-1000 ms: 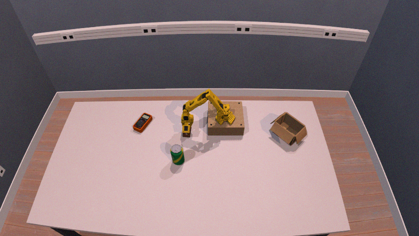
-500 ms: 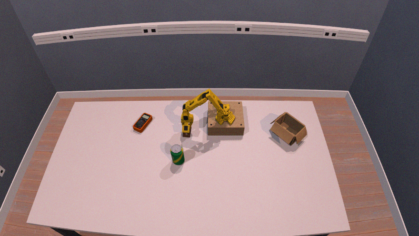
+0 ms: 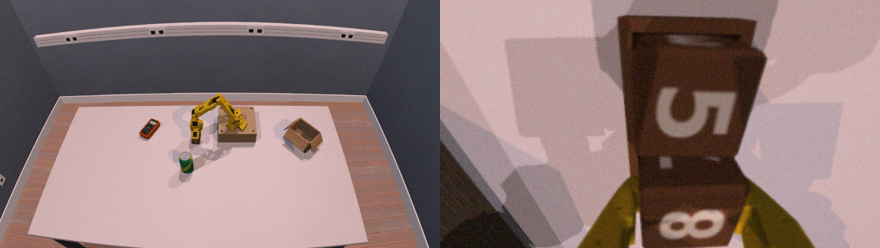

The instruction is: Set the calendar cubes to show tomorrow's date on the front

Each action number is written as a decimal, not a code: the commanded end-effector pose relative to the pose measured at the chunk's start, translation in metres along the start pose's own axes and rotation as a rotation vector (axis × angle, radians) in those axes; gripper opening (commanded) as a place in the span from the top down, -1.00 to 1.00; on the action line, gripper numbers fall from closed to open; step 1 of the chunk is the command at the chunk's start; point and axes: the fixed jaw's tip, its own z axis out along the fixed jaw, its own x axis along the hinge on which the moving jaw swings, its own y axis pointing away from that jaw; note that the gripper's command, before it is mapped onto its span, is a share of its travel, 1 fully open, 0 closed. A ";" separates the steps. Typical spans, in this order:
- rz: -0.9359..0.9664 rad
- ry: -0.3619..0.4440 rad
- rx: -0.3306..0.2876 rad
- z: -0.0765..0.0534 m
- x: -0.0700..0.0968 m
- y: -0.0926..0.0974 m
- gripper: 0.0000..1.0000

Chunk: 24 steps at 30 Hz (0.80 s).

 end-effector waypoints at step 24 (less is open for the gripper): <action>0.012 -0.004 0.026 -0.024 0.001 -0.003 1.00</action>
